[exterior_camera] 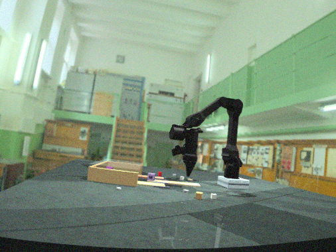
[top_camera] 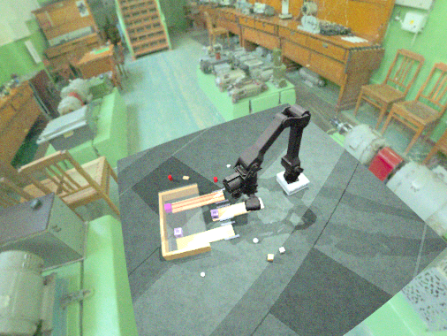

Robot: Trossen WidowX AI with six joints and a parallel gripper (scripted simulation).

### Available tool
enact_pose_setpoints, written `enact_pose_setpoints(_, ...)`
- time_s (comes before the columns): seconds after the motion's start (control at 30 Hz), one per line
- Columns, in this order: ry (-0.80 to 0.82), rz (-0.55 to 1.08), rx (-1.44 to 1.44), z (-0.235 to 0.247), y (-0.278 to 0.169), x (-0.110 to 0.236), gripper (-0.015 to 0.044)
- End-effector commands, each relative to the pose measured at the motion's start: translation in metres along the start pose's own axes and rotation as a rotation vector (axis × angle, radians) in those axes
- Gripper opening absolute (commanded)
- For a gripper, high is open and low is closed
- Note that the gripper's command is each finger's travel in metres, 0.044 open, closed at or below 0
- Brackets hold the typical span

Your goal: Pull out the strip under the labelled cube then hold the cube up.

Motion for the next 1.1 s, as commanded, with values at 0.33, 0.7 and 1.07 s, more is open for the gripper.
enact_pose_setpoints(0.33, 0.008, -0.007, -0.014, 0.018, 0.040, 0.005, 0.0440)
enact_pose_setpoints(0.7, 0.009, -0.010, -0.014, 0.032, 0.069, 0.009, 0.0440)
enact_pose_setpoints(1.07, 0.010, -0.012, -0.014, 0.045, 0.098, 0.014, 0.0440)
Point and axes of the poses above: the point midway between the two fingers, 35 mm back from their tips, its own x axis back along the fingers, its own z axis across the jaws, y = z × x, the point moved 6 cm from there along x, back along the fingers, and after that the axes turned 15 degrees about -x, right-handed, at the moved point
